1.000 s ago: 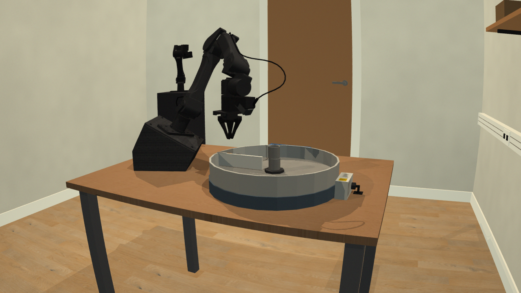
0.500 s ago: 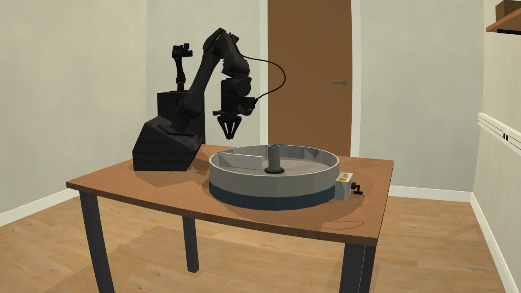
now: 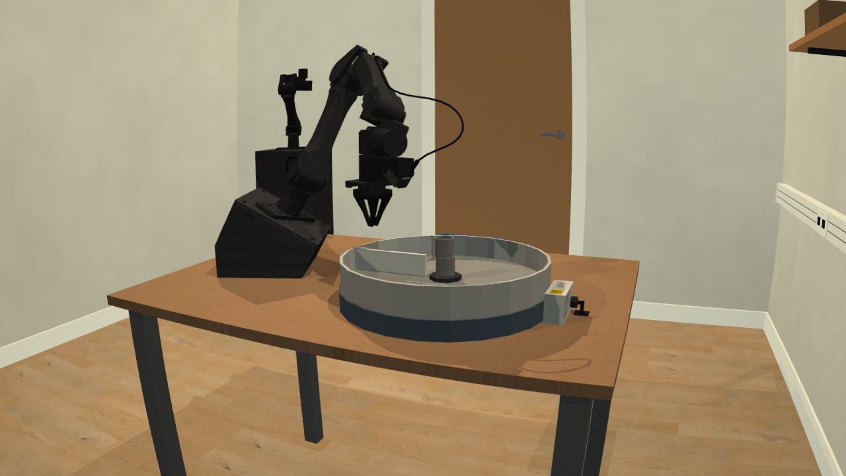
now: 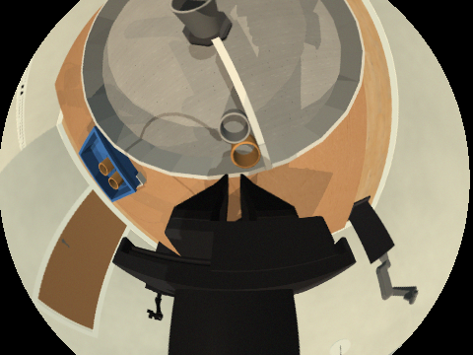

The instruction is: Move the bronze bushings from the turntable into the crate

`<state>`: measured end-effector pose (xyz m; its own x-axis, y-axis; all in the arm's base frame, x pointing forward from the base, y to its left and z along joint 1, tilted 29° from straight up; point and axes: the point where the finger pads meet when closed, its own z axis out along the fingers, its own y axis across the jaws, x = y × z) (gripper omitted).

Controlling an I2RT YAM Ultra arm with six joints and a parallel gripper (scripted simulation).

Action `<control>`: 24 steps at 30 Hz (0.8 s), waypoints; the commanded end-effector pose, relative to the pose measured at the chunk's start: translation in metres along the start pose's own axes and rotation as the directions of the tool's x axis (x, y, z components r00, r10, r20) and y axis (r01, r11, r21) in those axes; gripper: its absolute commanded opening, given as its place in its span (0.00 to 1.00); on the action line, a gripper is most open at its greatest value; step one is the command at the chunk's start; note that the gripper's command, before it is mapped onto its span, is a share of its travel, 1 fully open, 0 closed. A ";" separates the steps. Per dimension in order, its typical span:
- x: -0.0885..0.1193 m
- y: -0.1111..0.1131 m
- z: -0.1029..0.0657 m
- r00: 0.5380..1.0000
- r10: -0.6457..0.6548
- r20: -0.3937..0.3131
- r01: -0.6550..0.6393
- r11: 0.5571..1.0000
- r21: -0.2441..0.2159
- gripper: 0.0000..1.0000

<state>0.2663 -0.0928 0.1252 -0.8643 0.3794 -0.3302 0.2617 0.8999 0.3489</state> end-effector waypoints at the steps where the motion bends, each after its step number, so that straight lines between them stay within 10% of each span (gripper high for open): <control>1: -0.006 0.000 -0.009 0.999 -0.008 0.041 0.007 1.000 0.016 0.13; 24: 0.000 0.001 -0.001 1.000 -0.006 0.024 0.006 1.000 0.012 0.13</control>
<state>0.2667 -0.0925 0.1243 -0.8643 0.3784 -0.3314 0.2604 0.9003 0.3488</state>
